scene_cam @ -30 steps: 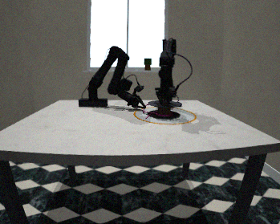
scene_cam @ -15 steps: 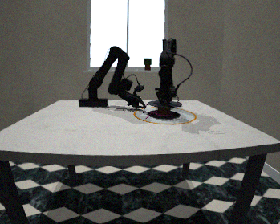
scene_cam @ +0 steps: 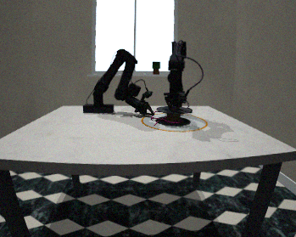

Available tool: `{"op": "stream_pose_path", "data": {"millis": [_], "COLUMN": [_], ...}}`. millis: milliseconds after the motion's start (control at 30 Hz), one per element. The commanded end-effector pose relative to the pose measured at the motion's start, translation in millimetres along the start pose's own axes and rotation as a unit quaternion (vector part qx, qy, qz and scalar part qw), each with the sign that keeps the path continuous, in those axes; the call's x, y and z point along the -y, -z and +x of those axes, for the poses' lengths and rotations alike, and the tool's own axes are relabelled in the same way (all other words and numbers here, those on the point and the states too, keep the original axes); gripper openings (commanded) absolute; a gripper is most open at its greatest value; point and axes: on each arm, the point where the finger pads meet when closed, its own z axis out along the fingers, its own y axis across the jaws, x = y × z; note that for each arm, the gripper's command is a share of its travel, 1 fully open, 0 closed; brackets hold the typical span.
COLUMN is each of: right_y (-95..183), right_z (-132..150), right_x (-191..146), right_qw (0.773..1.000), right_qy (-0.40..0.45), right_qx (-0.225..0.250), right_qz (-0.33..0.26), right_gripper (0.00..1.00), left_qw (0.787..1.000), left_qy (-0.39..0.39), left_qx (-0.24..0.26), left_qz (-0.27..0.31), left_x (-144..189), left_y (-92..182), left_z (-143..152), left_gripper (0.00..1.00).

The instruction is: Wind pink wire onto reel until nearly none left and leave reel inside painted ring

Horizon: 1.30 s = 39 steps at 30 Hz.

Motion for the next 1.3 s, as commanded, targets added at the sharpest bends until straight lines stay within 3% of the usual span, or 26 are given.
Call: {"op": "stream_pose_path", "data": {"millis": [0,433,1267], "right_y": [-4.7,-15.9,-62.8], "right_z": [-12.9,-20.7,-28.9], "right_x": [-3.7,-1.6,2.9], "right_qw": [1.000,1.000,1.000], "right_qy": [-0.007,-0.007,-0.007], "right_qx": [0.012,0.012,0.012], "right_qz": [0.002,0.002,0.002], "right_gripper": [0.00,0.00,0.00], "left_qw": [1.000,1.000,1.000], "left_qy": [-0.008,-0.008,-0.008], "left_qx": [0.000,0.000,0.000], "left_qz": [-0.003,-0.003,-0.003], "left_x": [-0.3,-0.3,-0.3], "left_y": [-1.3,-1.3,-1.3], "left_z": [1.7,1.7,1.7], "left_gripper": [0.52,0.52,0.52]}}
